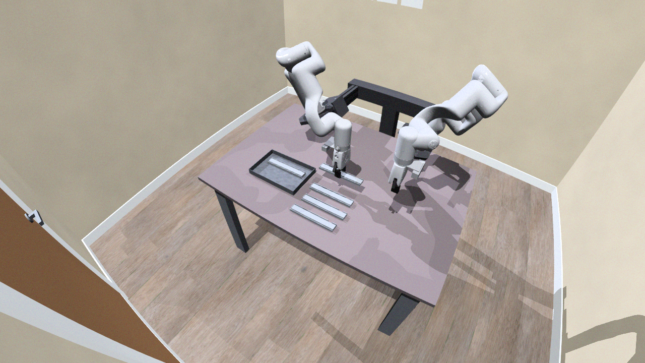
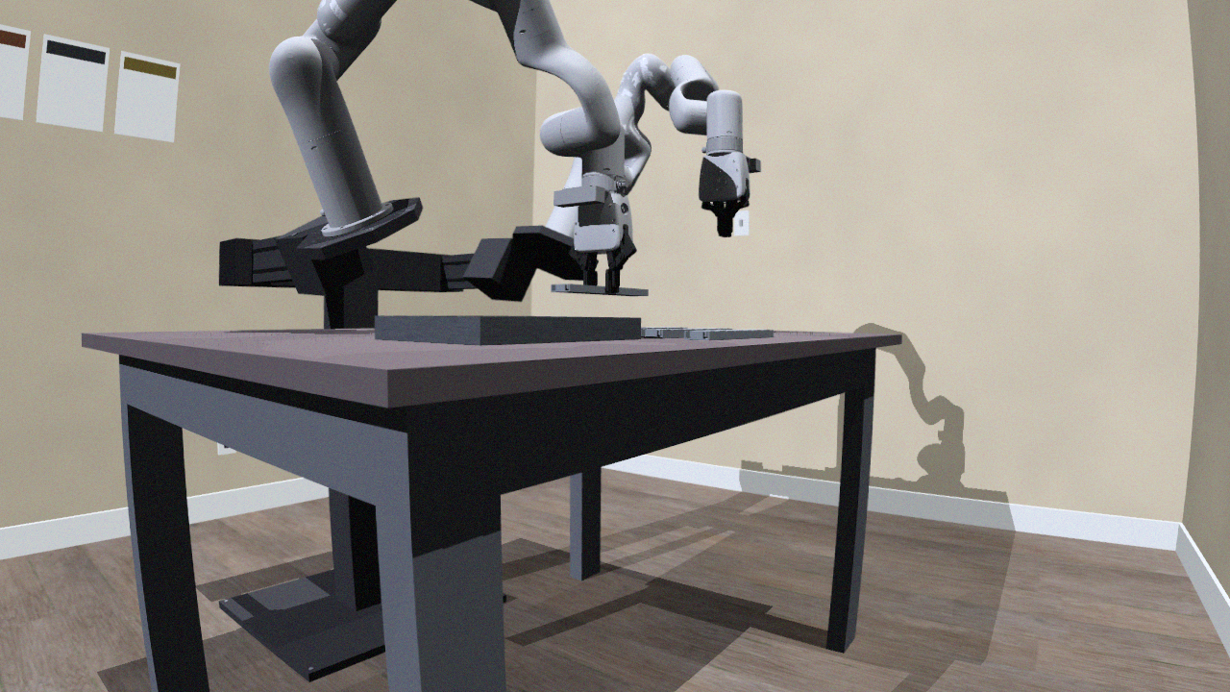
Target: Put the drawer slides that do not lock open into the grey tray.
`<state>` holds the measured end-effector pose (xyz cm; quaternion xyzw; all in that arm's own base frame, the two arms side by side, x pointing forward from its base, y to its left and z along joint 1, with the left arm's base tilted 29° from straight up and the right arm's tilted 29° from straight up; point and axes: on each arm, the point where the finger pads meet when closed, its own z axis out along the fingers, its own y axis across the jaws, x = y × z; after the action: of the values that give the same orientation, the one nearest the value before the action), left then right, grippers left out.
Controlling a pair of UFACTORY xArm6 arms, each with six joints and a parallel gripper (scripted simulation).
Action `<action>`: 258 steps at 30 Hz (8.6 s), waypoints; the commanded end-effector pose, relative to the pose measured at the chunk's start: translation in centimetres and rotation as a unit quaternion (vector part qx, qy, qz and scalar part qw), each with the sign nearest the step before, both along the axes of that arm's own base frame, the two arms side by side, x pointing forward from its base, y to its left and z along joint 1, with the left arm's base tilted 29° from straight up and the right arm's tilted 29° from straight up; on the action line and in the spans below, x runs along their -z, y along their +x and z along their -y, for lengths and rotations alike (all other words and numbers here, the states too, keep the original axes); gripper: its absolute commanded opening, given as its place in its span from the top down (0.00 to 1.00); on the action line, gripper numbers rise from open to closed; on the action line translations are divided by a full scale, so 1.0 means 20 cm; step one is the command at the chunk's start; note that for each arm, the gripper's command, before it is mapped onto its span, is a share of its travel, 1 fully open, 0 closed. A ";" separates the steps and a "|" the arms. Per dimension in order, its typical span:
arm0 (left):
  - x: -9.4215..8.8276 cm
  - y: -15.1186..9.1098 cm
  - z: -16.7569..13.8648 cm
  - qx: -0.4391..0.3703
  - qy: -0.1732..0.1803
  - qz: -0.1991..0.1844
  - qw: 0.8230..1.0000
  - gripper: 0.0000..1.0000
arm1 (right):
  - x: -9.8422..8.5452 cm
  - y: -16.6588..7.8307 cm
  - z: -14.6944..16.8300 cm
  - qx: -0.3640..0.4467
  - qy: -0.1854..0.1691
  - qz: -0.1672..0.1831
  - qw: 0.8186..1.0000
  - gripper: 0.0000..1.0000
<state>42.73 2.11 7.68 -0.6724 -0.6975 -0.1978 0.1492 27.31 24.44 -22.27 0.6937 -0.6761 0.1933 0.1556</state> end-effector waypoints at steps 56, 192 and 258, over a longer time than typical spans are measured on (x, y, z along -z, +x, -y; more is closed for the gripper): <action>-0.01 0.01 0.00 0.001 0.000 0.002 1.000 1.00 | -0.49 0.41 0.83 0.000 0.001 0.002 1.000 1.00; -0.01 0.01 0.00 0.001 0.000 0.002 1.000 1.00 | -0.92 0.63 1.24 0.000 0.001 0.002 1.000 0.33; 0.89 0.09 0.83 0.001 -0.001 0.002 1.000 1.00 | -0.29 0.43 0.15 0.002 0.002 0.003 1.000 0.33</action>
<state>44.39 -14.44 -10.31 -0.6725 -0.6974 -0.1979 0.1492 35.72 21.60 -15.80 0.6917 -0.6784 0.1936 0.1543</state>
